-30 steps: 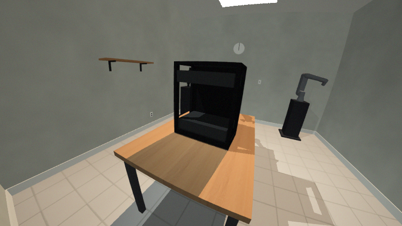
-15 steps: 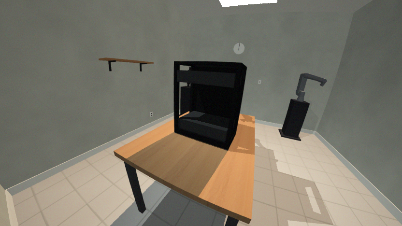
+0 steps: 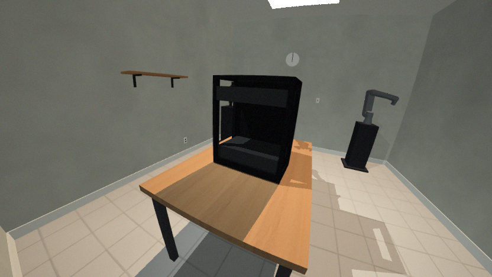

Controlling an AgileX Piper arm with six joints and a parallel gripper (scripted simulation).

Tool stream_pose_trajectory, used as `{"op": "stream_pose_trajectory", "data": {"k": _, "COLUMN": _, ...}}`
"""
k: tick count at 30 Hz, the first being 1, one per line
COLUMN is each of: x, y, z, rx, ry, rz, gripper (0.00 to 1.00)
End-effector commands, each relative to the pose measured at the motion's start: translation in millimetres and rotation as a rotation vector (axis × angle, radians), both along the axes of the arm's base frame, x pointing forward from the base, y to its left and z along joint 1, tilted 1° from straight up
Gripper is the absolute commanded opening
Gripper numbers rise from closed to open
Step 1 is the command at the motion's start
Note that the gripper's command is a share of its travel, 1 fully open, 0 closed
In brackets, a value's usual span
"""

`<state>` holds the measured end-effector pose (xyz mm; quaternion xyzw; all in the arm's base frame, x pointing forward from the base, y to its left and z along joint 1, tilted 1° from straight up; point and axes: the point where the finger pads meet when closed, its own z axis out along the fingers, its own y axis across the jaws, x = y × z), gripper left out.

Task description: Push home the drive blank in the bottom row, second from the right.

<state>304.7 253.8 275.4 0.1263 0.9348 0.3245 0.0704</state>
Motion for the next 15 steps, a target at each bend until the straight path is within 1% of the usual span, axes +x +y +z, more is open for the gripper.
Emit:
{"op": "stream_pose_trajectory", "data": {"k": 1, "x": -1, "y": 2, "z": 3, "rx": 0.012, "ry": -0.012, "rz": 0.003, "gripper": 1.00}}
{"op": "stream_pose_trajectory", "data": {"k": 8, "x": -1, "y": 10, "z": 12, "rx": 0.052, "ry": -0.051, "rz": 0.007, "gripper": 1.00}}
{"op": "stream_pose_trajectory", "data": {"k": 15, "x": -2, "y": 26, "z": 34, "rx": 0.148, "ry": -0.143, "rz": 0.009, "gripper": 1.00}}
